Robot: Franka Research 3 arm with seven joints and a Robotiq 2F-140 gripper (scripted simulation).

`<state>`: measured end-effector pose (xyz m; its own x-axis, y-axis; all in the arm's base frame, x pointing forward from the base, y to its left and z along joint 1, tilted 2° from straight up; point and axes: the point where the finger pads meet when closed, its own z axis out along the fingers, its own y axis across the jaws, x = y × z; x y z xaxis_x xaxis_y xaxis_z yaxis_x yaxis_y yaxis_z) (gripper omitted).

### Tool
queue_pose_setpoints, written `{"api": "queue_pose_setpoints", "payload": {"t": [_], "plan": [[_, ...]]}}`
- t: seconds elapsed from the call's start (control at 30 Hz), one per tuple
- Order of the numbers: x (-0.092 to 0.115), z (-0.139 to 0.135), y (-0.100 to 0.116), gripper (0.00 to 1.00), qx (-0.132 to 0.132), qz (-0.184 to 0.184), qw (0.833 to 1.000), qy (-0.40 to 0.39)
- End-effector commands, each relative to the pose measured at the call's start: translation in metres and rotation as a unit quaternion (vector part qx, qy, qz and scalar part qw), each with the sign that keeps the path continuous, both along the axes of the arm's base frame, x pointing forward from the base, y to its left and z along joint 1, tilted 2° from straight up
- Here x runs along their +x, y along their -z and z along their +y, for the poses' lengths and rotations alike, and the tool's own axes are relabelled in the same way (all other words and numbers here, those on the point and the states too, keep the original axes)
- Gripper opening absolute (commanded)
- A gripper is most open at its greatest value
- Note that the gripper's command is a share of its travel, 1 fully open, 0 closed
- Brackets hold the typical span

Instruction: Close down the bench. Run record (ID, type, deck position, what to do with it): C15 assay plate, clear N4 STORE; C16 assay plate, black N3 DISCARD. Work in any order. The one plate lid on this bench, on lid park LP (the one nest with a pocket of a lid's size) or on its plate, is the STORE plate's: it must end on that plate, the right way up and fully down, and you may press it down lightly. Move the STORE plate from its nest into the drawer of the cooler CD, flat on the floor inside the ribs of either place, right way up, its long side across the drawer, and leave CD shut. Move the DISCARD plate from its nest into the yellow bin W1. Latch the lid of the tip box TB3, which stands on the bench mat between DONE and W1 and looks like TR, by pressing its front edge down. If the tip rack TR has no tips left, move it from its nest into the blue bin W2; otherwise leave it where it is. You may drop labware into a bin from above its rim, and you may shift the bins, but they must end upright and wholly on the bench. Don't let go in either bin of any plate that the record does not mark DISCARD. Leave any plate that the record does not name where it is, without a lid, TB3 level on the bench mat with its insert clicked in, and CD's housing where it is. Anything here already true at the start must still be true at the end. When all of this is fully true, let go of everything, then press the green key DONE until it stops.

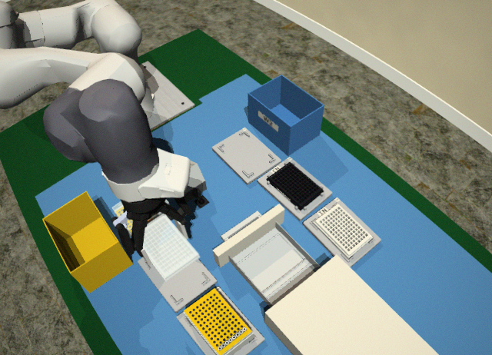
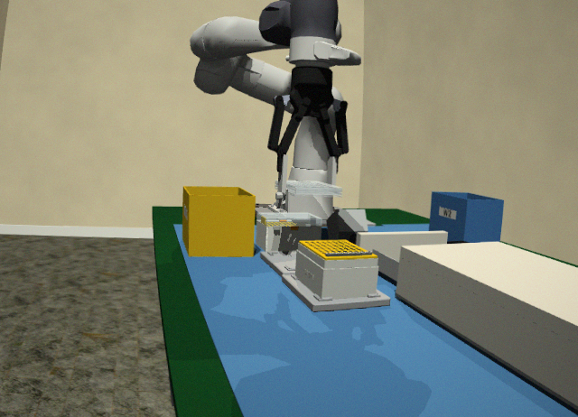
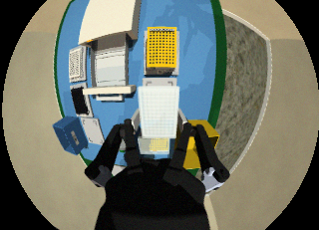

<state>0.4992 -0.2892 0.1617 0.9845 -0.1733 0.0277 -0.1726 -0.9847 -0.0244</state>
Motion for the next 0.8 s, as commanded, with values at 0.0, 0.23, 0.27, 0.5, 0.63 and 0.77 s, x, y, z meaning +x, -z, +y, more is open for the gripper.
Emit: {"api": "queue_pose_setpoints", "payload": {"t": [0.0, 0.23, 0.27, 0.5, 0.63, 0.77], "plan": [[0.001, 0.001, -0.002, 0.00, 0.000, 0.000, 1.000, -0.018], [0.014, 0.015, -0.002, 0.00, -0.003, -0.002, 0.991, -0.134], [0.016, 0.016, -0.002, 0.00, -0.004, -0.003, 0.989, -0.151], [0.025, 0.026, -0.003, 0.00, -0.006, -0.004, 0.973, -0.233], [0.033, 0.033, -0.003, 0.00, -0.008, -0.006, 0.955, -0.297], [0.040, 0.041, -0.004, 0.00, -0.010, -0.007, 0.933, -0.360]]}}
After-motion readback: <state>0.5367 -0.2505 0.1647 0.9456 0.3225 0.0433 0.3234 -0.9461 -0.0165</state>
